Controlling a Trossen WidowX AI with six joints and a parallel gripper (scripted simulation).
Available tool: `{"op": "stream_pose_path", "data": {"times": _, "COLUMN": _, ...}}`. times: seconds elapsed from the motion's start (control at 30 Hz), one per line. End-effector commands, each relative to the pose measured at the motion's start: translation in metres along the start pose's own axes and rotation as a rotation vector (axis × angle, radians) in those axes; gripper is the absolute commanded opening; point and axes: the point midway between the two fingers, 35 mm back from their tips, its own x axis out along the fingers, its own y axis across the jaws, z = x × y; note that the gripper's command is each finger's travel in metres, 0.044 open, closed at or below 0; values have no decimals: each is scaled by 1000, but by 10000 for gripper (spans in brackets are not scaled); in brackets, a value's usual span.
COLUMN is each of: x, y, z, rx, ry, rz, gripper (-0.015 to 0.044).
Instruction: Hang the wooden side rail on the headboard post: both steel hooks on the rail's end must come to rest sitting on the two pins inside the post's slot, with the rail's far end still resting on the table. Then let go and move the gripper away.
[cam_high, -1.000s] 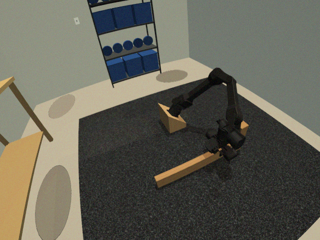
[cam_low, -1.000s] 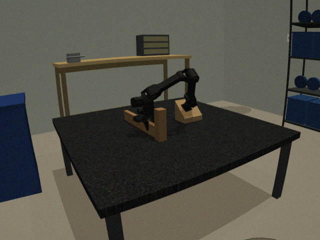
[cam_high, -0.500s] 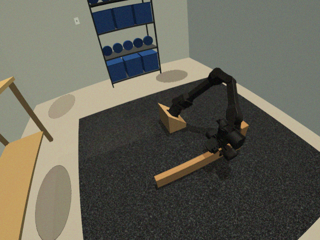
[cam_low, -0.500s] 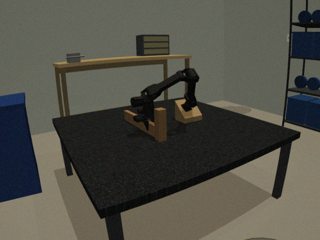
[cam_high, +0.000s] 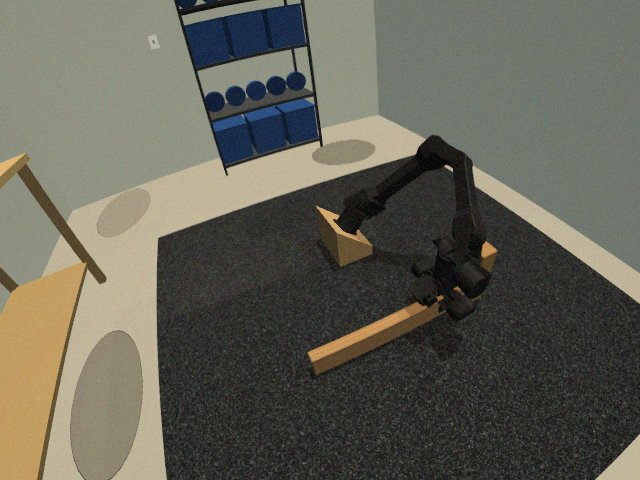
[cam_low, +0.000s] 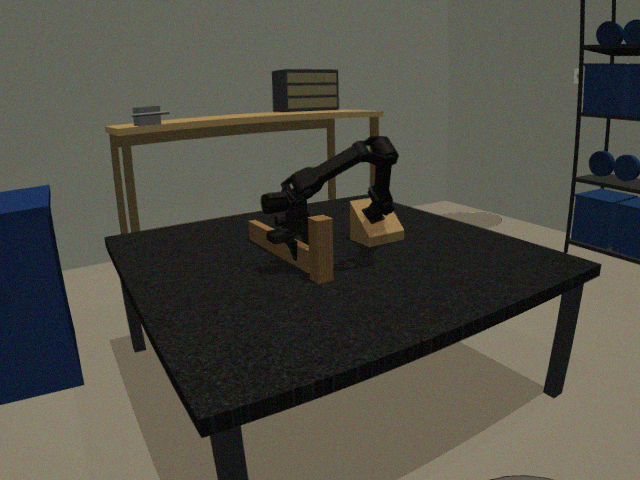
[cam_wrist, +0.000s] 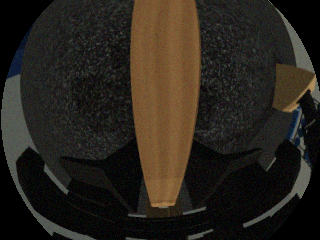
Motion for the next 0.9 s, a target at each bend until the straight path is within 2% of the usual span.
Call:
{"op": "stream_pose_path", "data": {"times": 0.0, "x": -6, "y": 1, "z": 1, "rx": 10, "ry": -1, "rz": 11, "gripper": 0}}
{"op": "stream_pose_path", "data": {"times": 0.87, "x": -10, "y": 1, "z": 1, "rx": 10, "ry": -1, "rz": 11, "gripper": 0}}
